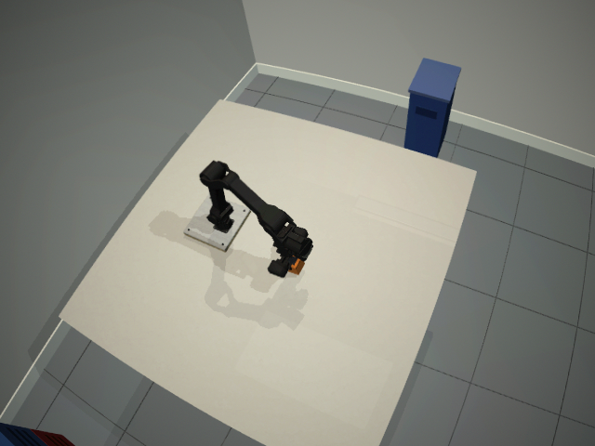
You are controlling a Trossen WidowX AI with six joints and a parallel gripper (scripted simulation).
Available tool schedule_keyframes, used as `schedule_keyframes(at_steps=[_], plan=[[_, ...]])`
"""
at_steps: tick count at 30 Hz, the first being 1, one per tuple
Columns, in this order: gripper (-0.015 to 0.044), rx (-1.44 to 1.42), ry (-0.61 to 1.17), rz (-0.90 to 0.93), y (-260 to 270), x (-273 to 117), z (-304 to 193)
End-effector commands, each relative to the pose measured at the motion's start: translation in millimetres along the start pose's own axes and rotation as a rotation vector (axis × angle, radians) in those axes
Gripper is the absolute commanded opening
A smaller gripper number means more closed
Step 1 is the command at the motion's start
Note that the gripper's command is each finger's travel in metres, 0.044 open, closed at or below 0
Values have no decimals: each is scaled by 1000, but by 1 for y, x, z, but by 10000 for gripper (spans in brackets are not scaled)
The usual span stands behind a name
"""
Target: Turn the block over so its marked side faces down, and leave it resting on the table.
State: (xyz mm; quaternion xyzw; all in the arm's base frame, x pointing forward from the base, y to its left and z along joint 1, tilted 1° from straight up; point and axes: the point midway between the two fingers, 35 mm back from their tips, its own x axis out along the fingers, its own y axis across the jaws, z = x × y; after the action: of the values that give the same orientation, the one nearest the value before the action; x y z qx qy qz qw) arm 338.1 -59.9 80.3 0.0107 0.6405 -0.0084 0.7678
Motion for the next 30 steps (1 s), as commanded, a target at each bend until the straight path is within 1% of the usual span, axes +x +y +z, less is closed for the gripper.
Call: schedule_keyframes(at_steps=[1,20,27,30], plan=[[0,-5,-73,4,0,-2,1],[0,-13,-377,0,1,-2,-4],[0,-14,-390,0,1,-1,-5],[0,-11,-427,1,0,5,-2]])
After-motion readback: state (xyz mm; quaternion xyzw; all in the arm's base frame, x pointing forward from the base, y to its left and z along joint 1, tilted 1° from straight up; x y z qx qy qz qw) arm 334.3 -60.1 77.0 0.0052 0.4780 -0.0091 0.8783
